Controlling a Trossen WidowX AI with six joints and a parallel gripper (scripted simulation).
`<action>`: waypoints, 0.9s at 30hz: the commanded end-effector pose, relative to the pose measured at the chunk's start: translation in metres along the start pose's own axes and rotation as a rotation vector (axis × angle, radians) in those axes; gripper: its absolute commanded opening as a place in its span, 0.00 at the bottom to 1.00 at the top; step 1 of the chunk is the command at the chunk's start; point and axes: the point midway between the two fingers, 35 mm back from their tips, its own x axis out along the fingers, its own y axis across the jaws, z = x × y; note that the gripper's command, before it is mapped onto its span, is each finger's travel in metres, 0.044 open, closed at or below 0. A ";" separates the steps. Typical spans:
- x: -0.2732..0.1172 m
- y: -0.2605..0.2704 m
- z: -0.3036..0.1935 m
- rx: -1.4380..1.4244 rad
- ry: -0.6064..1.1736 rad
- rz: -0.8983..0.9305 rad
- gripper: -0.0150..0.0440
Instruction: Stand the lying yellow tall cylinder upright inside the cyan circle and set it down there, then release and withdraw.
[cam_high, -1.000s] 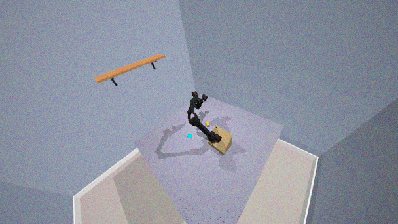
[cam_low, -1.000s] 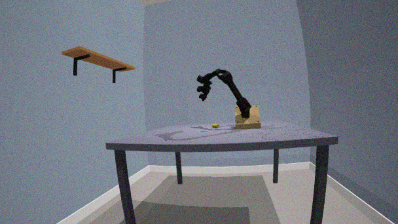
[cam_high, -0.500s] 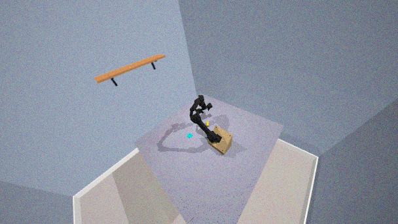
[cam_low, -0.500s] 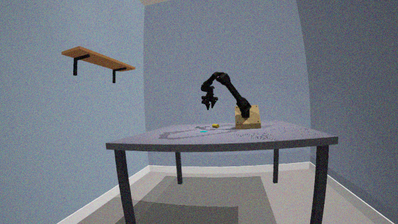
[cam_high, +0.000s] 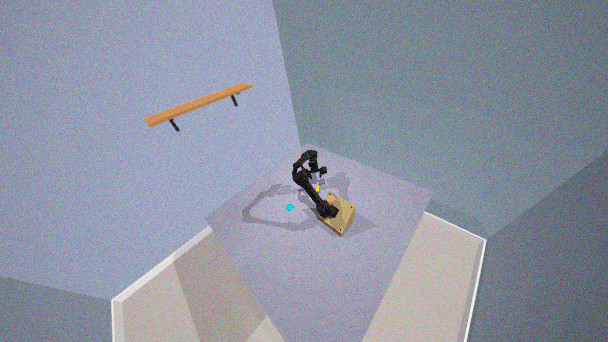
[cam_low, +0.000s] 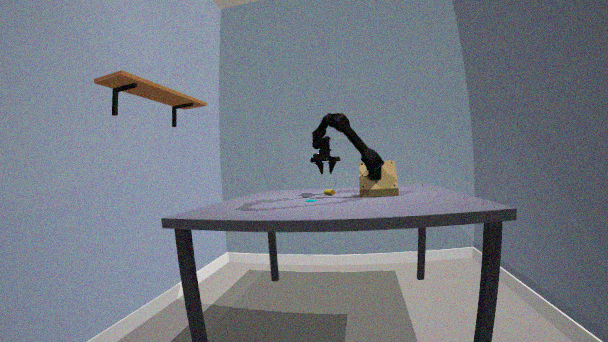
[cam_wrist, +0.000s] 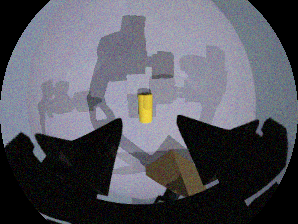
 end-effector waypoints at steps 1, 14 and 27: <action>0.007 0.001 0.000 0.016 0.006 0.010 0.78; 0.111 0.003 -0.003 0.014 0.010 0.015 0.78; 0.111 0.003 -0.003 0.015 0.010 0.015 0.43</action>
